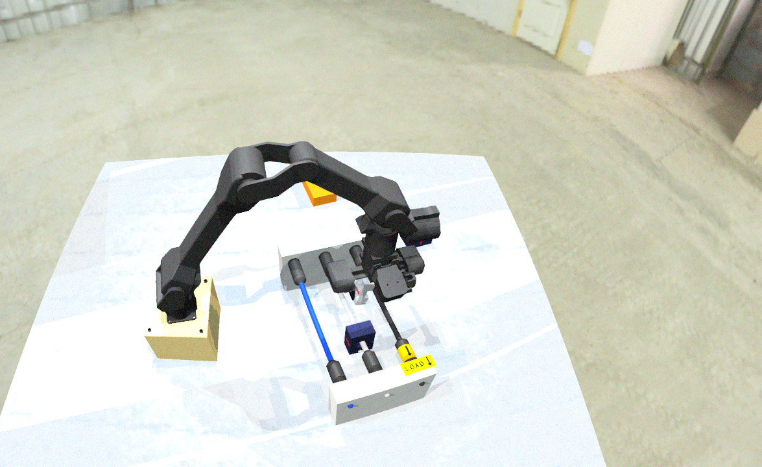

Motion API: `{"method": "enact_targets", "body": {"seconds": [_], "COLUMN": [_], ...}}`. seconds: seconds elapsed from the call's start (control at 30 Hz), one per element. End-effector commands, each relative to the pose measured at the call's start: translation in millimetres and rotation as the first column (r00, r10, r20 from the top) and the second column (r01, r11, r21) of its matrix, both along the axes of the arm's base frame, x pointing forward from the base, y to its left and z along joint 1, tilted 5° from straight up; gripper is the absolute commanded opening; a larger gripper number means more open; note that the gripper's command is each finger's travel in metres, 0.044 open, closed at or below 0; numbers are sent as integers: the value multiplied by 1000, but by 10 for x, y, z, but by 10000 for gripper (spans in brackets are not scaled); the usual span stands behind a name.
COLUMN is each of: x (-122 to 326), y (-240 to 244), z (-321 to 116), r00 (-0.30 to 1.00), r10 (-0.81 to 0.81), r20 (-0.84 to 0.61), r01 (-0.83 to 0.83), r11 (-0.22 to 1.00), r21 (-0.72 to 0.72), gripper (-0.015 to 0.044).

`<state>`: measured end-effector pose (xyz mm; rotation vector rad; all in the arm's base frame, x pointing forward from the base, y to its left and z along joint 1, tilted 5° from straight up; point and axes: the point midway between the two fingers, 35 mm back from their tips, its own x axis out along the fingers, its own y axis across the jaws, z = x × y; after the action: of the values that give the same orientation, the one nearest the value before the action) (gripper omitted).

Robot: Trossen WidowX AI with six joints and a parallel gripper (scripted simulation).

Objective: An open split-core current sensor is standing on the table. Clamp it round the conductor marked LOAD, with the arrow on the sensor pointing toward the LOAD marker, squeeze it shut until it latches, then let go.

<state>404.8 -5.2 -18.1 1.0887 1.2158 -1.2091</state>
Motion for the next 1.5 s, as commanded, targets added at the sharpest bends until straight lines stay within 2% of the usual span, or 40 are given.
{"method": "enact_targets", "body": {"seconds": [0.0,0.8,1.07,1.47], "x": [5,5,2,-7], "y": [0,0,5,1], "z": [5,5,69,35], "r00": [1000,1000,1000,1000], "r10": [0,0,7,0], "r20": [2,2,7,0], "r01": [0,0,-7,0], "r11": [1000,1000,1000,1000], "r21": [0,0,2,0], "gripper": [367,207,0,0]}}
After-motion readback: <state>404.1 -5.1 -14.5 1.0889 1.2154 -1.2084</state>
